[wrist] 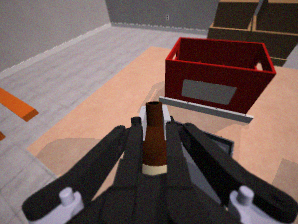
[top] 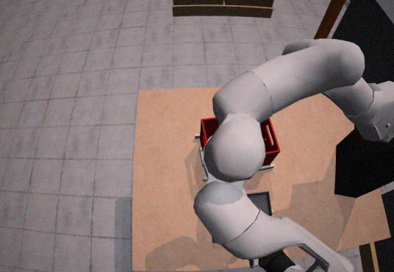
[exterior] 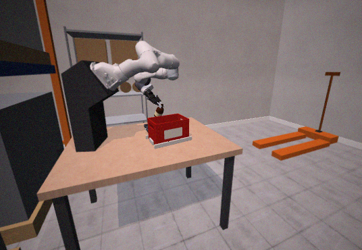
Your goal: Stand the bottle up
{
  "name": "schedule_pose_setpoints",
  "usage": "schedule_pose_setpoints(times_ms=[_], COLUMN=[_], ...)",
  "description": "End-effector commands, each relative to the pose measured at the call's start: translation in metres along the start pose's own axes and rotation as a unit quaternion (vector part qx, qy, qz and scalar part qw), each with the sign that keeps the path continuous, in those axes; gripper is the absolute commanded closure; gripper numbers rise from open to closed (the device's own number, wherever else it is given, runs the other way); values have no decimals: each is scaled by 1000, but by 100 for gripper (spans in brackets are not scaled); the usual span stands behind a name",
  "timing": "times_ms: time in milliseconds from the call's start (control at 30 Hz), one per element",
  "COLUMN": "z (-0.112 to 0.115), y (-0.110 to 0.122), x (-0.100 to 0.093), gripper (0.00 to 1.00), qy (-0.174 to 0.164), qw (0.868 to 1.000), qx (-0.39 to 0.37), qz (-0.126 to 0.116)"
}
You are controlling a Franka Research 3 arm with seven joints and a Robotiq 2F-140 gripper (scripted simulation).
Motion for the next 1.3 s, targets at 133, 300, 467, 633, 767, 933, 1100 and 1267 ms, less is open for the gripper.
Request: schedule_pose_setpoints(times_ms=[133,300,467,633,767,933,1100,1267], z=[-2,-1,0,2,3,6,8,9], y=[0,-1,-2,-3,-3,-3,-2,-2], x=[-1,0,0,0,0,-1,-1,-1], gripper=[100,100,100,100,100,100,100,100], qy=[5,12,25,38,49,66,79,84], qw=[1000,1000,1000,999,999,998,997,996], qx=[1,1,1,1,1,1,1,0], qz=[0,2,4,6,8,11,13,14])
Point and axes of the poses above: the point where the finger pads meet when closed, its own x axis out along the fingers, its own y axis across the jaws, z = x × y, the point moved 5 cm from there along -x, back along the fingers, and after that the axes turned 10 degrees about -x, right-handed, at the moved point
